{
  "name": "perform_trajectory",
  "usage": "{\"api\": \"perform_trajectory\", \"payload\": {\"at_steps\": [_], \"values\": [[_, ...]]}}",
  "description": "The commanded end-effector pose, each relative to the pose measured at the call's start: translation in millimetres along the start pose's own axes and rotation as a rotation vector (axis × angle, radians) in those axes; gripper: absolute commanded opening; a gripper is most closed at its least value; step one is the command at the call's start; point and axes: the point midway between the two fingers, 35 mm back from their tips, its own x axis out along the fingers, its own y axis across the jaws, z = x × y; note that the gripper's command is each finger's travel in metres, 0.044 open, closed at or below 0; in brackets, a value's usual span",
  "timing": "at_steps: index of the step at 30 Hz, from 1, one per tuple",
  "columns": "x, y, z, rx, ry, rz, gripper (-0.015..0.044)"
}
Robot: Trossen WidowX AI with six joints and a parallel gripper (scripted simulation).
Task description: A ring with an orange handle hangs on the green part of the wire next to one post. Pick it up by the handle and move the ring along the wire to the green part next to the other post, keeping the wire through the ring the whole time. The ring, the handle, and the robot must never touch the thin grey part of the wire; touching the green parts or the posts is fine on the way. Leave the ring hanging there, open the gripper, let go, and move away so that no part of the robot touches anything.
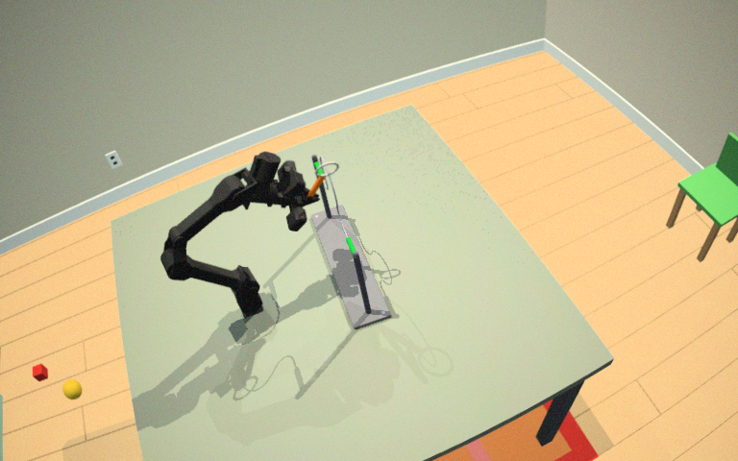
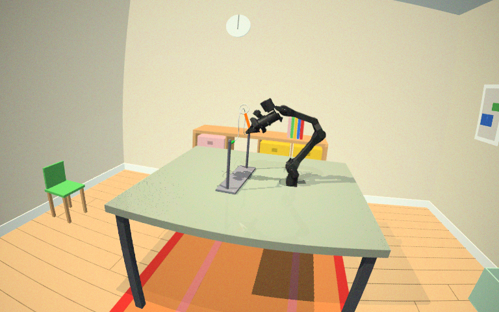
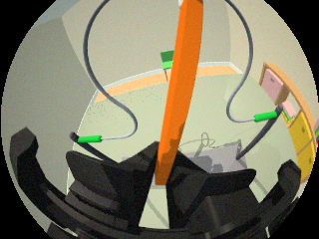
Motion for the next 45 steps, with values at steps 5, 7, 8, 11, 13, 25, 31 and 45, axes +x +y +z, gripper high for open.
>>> {"api": "perform_trajectory", "payload": {"at_steps": [5,7,8,11,13,25,31,45], "values": [[1,-7,0,-0.105,-0.013,-0.076,-0.015],[1,-8,0,-0.128,-0.017,-0.093,-0.015],[1,-9,0,-0.139,-0.019,-0.101,-0.015],[1,-11,1,-0.174,-0.024,-0.126,-0.015],[1,-12,1,-0.197,-0.027,-0.143,-0.015],[1,-21,3,-0.336,-0.049,-0.242,-0.015],[0,-25,5,-0.405,-0.06,-0.291,-0.015],[-2,-34,9,-0.566,-0.09,-0.403,-0.015]]}}
